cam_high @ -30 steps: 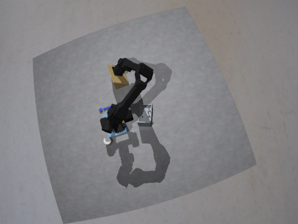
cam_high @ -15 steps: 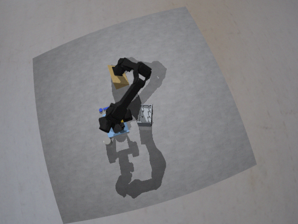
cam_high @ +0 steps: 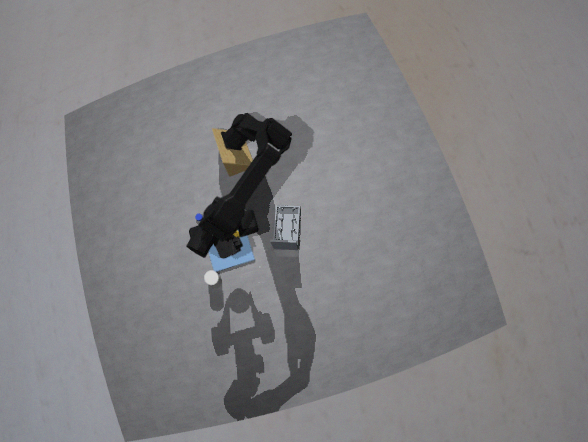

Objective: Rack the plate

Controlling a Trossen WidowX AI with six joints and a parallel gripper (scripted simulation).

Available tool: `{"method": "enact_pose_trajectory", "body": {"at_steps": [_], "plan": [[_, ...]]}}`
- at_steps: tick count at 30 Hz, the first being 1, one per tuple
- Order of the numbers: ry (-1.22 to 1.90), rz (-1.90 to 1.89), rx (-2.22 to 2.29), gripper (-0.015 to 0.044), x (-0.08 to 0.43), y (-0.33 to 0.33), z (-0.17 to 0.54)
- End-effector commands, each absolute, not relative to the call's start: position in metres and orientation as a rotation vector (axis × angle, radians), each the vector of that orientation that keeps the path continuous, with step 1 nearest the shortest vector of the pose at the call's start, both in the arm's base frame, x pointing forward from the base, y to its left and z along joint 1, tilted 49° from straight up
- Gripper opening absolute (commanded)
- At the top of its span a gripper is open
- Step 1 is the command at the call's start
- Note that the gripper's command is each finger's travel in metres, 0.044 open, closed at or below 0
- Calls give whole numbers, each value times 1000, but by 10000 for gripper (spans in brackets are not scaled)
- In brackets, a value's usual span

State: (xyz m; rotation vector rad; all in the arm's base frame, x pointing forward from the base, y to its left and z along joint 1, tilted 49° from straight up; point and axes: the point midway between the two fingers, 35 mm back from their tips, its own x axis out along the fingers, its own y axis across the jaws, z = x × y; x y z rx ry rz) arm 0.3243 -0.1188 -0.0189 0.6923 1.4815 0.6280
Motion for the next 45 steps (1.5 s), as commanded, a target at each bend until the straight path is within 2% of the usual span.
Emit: {"method": "enact_pose_trajectory", "body": {"at_steps": [1,14,45], "plan": [[1484,632,688,0,324,-131,-10],[1492,618,707,0,324,-153,15],[1704,-288,1482,0,281,-76,126]]}}
